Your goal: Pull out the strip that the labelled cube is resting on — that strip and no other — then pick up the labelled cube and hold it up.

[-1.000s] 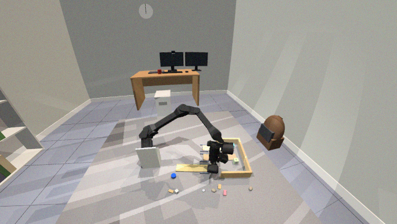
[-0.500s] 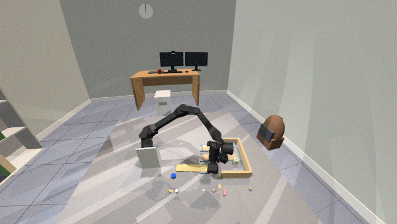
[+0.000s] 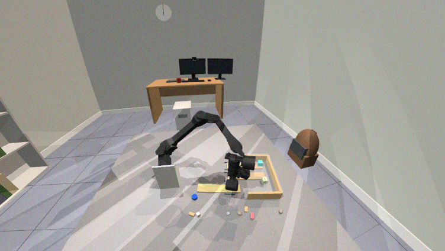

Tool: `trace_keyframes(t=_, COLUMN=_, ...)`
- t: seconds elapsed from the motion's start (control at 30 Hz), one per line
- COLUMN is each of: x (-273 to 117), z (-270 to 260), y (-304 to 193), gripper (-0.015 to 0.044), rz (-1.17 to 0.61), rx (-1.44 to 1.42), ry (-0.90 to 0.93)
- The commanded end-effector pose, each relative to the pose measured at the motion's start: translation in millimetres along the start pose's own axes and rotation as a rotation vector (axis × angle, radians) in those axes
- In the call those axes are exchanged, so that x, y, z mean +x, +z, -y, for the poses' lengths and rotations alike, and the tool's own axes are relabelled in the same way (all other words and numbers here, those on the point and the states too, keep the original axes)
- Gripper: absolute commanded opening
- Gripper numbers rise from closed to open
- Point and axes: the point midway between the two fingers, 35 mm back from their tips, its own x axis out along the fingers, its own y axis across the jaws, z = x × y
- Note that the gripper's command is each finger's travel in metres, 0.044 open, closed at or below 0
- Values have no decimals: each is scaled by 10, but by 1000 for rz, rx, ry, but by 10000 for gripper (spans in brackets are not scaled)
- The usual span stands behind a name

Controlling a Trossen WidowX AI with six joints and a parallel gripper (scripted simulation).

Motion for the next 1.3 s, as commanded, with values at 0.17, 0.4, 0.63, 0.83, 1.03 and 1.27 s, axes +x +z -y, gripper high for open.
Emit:
trace_keyframes(t=0.17, x=-145, z=28, y=-254, gripper=0, rz=-4, rx=2, ry=-2)
trace_keyframes(t=0.4, x=-148, z=47, y=-439, gripper=0, rz=-5, rx=3, ry=-2)
trace_keyframes(t=0.63, x=-146, z=67, y=-687, gripper=0, rz=-6, rx=4, ry=-3)
trace_keyframes(t=0.83, x=-154, z=75, y=-814, gripper=0, rz=-7, rx=5, ry=-3)
trace_keyframes(t=1.03, x=-493, z=77, y=-810, gripper=0, rz=-6, rx=5, ry=-4)
trace_keyframes(t=1.27, x=-505, z=77, y=-810, gripper=0, rz=-6, rx=5, ry=-4)
